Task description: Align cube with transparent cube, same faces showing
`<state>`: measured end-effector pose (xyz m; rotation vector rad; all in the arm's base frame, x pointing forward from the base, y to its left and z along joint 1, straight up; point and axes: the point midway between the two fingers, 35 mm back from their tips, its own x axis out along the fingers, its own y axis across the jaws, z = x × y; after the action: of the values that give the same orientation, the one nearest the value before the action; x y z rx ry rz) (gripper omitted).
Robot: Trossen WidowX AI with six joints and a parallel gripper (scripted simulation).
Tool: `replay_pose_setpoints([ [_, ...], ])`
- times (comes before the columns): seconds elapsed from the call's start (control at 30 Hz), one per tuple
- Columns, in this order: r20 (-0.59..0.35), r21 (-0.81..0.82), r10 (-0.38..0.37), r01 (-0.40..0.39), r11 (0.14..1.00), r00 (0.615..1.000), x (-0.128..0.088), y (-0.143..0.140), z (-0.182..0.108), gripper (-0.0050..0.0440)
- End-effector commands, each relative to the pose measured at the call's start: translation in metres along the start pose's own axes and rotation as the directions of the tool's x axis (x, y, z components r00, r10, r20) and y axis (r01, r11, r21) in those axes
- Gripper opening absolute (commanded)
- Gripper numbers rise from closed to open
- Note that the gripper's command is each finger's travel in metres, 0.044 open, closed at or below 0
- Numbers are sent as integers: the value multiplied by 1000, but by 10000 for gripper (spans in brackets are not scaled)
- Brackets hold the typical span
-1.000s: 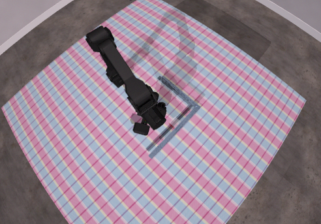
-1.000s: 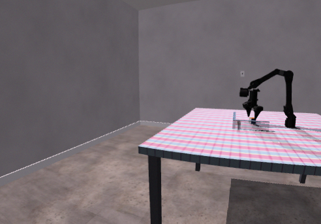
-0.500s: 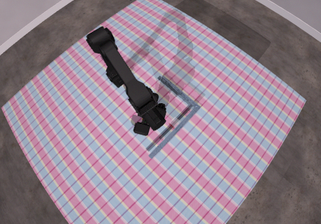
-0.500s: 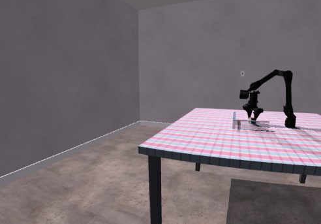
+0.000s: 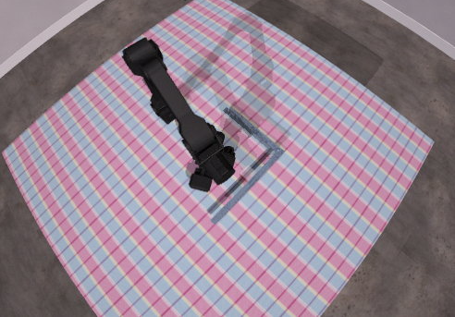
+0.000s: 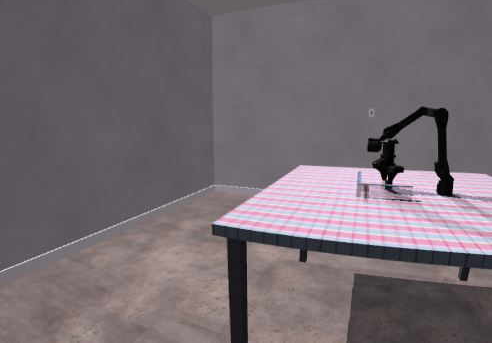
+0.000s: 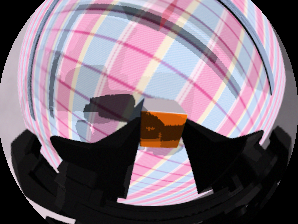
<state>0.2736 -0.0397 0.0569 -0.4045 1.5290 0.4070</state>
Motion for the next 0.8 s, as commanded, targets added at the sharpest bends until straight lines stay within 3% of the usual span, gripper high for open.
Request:
replay_pose_setpoints([
  [0.0,14,3,-15,15,1000,1000,-5,-2,2,168],
  [0.3,14,3,-15,15,1000,1000,-5,-2,2,148],
  [0.5,15,3,-15,15,1000,1000,-22,-2,2,4],
  [0.77,17,3,-15,14,1000,1000,-35,-2,2,0],
])
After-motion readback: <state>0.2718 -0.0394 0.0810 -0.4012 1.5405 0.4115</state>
